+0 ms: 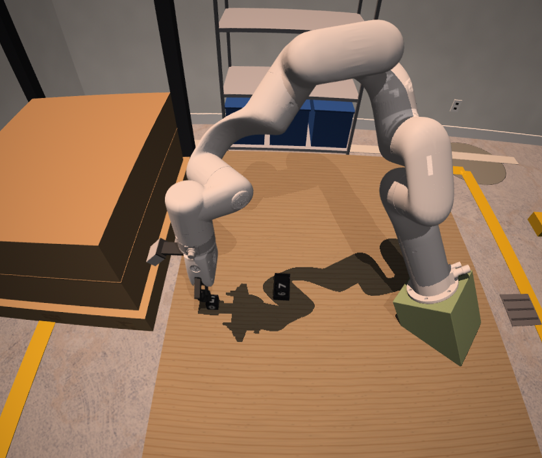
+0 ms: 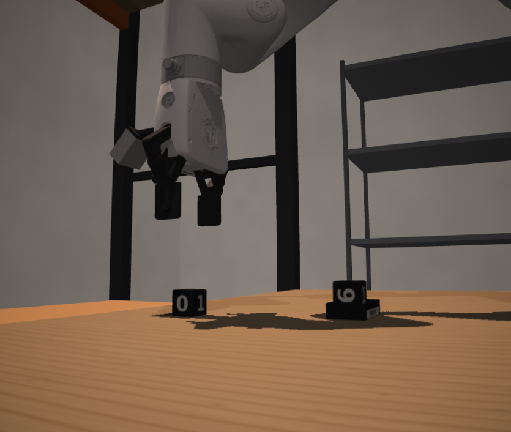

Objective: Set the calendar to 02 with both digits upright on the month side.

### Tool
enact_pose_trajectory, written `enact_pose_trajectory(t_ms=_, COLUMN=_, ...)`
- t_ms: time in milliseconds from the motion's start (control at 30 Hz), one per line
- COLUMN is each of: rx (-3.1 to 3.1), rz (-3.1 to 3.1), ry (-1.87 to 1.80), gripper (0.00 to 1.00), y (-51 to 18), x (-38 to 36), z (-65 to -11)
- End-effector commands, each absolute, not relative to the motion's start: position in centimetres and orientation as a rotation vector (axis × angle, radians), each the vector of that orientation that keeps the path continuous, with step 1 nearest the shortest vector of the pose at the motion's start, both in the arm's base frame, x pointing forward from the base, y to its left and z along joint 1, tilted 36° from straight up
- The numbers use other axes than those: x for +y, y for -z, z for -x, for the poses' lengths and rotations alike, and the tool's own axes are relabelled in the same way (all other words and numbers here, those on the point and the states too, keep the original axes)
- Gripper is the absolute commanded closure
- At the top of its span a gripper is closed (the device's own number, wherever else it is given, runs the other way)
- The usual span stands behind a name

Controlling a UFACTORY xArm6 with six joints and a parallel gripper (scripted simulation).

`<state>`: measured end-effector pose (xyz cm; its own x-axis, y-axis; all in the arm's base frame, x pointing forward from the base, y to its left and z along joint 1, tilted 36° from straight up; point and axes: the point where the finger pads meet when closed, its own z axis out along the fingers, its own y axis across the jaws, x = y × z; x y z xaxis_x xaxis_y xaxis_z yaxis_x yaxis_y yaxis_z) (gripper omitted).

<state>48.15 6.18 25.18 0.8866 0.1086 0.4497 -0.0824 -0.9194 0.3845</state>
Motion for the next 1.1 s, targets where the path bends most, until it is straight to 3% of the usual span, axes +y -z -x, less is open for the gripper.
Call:
enact_pose_trajectory(t_ms=0, rx=0.019, rz=-2.656, ry=-0.671, gripper=0.00, y=-25.4, x=6.3, z=-48.2)
enact_pose_trajectory(t_ms=567, rx=0.019, rz=-2.656, ry=-0.671, gripper=0.00, y=-25.6, x=6.3, z=-48.6)
enact_pose_trajectory(t_ms=733, rx=0.019, rz=-2.656, ry=-0.671, gripper=0.00, y=-28.0, x=7.0, z=-52.4)
enact_pose_trajectory(t_ms=1067, rx=0.019, rz=-2.656, ry=-0.671, gripper=0.00, y=-27.3, x=6.7, z=-53.3)
